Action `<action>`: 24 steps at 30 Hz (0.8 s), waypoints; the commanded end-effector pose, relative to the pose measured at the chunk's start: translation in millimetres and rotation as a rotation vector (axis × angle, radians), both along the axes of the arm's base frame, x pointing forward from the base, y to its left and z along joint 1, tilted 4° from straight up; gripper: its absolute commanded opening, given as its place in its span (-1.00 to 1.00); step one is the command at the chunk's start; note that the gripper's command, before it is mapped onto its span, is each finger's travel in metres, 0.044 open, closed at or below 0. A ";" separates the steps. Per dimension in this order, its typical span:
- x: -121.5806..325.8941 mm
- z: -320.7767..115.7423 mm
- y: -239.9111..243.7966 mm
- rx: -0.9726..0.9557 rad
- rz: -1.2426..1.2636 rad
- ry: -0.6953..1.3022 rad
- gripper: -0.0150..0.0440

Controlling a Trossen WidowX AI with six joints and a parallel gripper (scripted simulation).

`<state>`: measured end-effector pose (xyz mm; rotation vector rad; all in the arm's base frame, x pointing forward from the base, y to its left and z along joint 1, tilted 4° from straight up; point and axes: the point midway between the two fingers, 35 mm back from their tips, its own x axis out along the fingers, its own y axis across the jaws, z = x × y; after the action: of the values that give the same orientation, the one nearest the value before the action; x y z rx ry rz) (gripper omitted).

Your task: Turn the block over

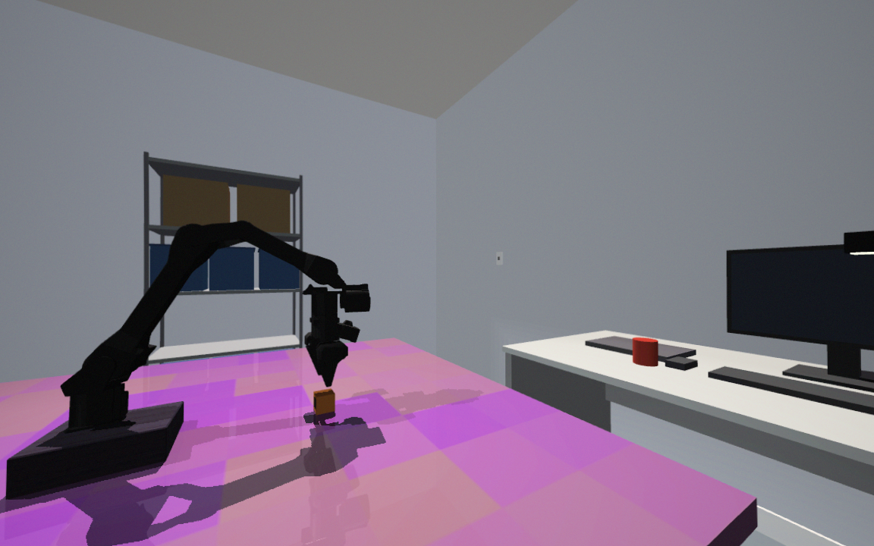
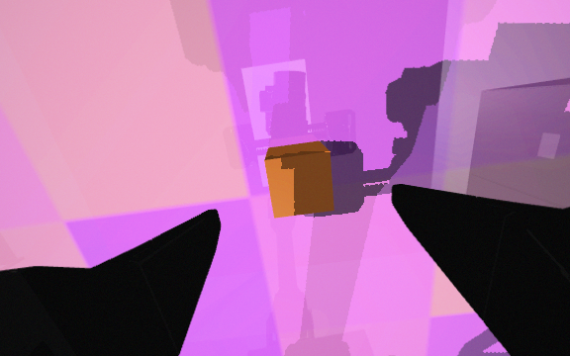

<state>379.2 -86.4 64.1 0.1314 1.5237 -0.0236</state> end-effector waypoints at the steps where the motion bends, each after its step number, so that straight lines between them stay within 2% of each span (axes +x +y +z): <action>1: 0.0 -12.3 0.6 -0.002 -0.003 0.003 1.00; 24: 1.4 -43.9 2.7 -0.002 -0.003 0.003 1.00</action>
<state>381.4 -84.0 27.1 0.1303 1.5221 -0.0228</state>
